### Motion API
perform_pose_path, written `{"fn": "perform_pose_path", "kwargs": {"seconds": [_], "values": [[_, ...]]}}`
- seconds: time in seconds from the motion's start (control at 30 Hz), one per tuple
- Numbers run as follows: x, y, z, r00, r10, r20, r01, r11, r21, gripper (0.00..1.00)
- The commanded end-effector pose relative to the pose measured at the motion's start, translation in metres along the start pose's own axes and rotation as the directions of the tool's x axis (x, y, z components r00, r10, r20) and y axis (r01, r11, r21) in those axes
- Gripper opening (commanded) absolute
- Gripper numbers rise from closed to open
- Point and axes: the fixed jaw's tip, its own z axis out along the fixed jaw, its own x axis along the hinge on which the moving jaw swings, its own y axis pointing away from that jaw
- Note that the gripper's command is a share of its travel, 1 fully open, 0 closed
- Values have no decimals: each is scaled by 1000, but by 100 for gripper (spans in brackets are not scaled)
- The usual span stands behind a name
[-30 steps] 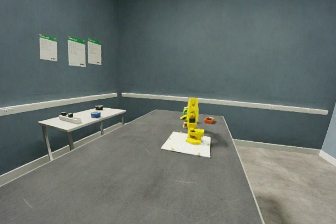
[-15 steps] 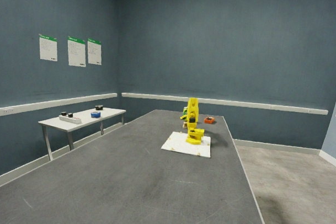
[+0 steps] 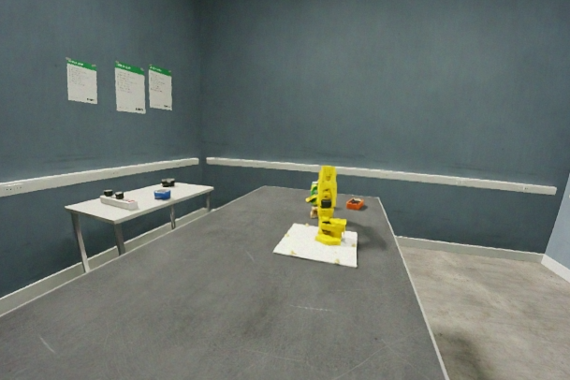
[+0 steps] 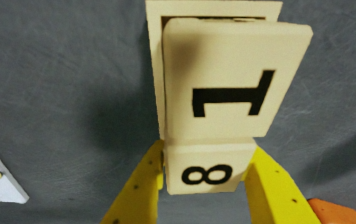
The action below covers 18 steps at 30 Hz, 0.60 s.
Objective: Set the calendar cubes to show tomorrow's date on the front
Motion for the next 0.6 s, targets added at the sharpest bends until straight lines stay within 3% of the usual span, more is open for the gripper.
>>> {"fn": "perform_pose_path", "kwargs": {"seconds": [0.0, 0.57], "values": [[0, 0, -1, 1000, 12, 2, -12, 1000, -1, 0], [0, -1, -4, 1000, 12, 2, -12, 1000, -1, 0]]}}
